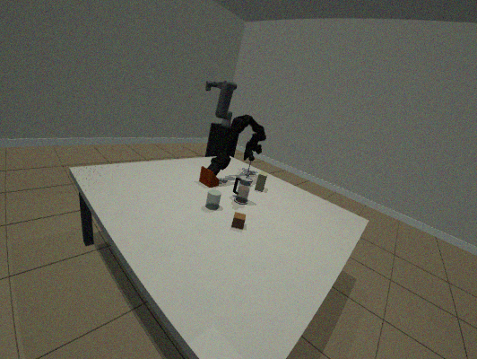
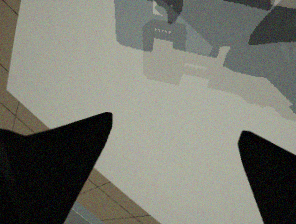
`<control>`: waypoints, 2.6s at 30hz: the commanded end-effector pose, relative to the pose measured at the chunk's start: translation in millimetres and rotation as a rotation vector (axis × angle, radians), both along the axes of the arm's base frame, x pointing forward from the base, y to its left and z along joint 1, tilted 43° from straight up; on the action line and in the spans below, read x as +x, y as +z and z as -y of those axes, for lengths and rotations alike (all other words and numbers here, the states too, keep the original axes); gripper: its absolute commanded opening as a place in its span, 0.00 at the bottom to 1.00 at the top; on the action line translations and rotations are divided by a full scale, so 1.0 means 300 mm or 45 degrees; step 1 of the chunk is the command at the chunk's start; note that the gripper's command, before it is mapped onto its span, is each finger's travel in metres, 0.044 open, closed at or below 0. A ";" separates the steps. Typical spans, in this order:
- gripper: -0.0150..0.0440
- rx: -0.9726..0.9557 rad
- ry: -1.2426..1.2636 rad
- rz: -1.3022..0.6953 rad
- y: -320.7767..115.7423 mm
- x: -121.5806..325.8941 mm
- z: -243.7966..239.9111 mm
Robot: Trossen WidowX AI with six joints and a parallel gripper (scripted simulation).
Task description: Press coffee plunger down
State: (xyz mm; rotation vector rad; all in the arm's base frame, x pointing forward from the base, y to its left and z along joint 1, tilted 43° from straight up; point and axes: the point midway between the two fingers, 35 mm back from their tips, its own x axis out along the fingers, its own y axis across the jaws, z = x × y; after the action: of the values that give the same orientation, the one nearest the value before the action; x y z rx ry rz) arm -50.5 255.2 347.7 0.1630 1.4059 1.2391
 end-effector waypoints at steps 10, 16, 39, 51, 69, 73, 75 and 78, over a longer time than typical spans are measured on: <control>1.00 0.000 -0.153 0.113 -0.041 0.228 -0.035; 1.00 -0.006 -0.213 0.168 -0.066 0.343 -0.039; 1.00 -0.040 -0.494 0.378 -0.127 0.750 0.070; 1.00 -0.088 -0.580 0.389 -0.183 0.886 0.196; 1.00 -0.063 -0.961 0.361 -0.358 1.111 0.816; 1.00 -0.014 -1.066 0.397 -0.386 1.098 0.966; 1.00 0.012 -1.117 0.422 -0.394 1.081 1.033; 1.00 0.026 -1.225 0.470 -0.407 1.048 1.143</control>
State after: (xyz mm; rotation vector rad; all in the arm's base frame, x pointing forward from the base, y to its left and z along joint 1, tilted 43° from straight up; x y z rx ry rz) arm 275.1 -52.4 229.9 0.4921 0.8785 0.5004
